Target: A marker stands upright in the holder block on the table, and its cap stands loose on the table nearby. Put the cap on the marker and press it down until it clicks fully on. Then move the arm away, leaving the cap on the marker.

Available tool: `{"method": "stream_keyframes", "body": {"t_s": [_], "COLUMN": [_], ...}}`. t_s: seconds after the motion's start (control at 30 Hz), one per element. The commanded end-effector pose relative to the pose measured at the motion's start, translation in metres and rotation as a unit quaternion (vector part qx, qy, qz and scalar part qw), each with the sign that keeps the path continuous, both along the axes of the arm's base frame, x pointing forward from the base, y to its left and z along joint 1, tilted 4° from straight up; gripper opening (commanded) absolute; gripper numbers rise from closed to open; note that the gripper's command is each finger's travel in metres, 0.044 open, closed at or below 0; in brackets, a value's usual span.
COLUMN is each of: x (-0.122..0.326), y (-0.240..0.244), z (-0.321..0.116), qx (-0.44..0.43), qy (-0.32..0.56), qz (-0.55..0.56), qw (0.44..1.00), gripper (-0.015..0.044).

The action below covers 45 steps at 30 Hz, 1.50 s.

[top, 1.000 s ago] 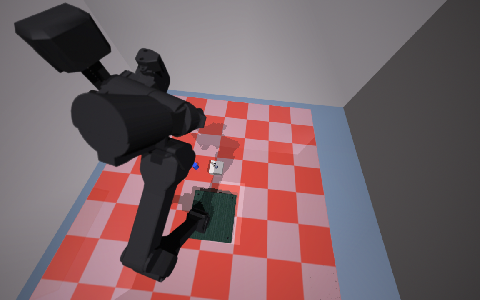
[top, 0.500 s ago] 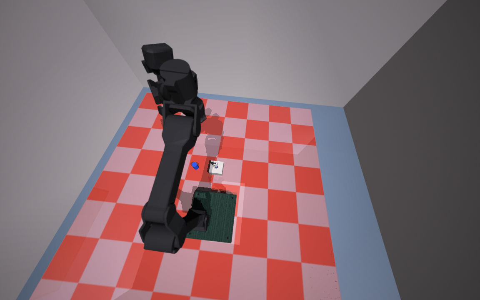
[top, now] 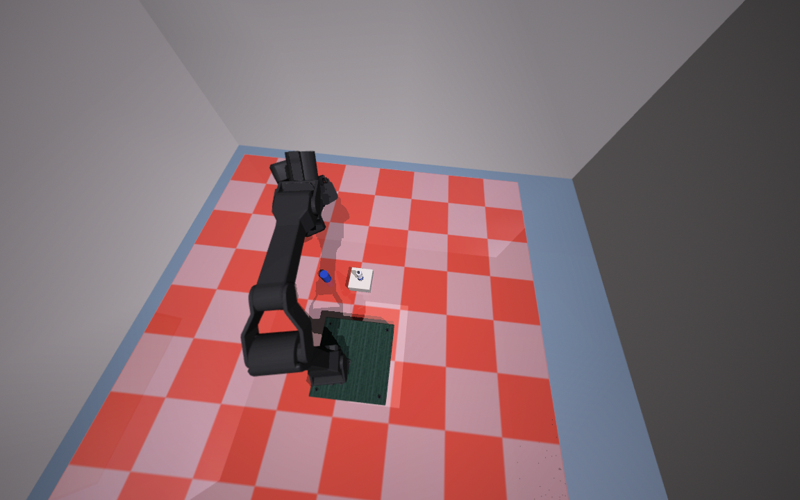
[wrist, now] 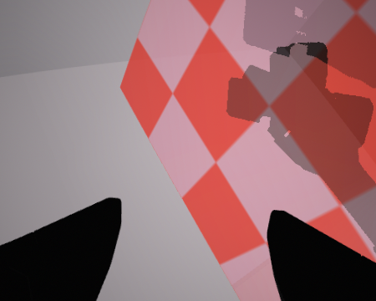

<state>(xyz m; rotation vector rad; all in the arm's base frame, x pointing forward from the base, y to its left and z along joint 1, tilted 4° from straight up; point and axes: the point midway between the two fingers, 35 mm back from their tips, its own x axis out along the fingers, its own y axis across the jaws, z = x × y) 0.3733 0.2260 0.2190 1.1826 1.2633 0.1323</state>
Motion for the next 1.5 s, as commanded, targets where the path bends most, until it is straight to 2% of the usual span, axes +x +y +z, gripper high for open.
{"method": "stream_keyframes", "body": {"t_s": [0.0, 0.17, 0.3, 0.63, 0.8, 1.47], "x": [-0.029, -0.072, -0.107, -0.111, -0.112, -0.114], "y": [-0.006, -0.028, -0.051, -0.054, -0.055, -0.055], "z": [-0.070, -0.131, -0.158, -0.159, -0.194, -0.220], "qx": [-0.140, -0.297, -0.389, -0.394, -0.394, -0.394], "qy": [0.045, 0.094, 0.127, 0.128, 0.128, 0.129], "qz": [0.056, 0.154, 0.236, 0.240, 0.240, 0.240], "qw": [0.988, 0.938, 0.881, 0.878, 0.878, 0.878], "gripper": [0.0244, 0.0244, 0.0244, 0.0244, 0.0244, 0.0244]}}
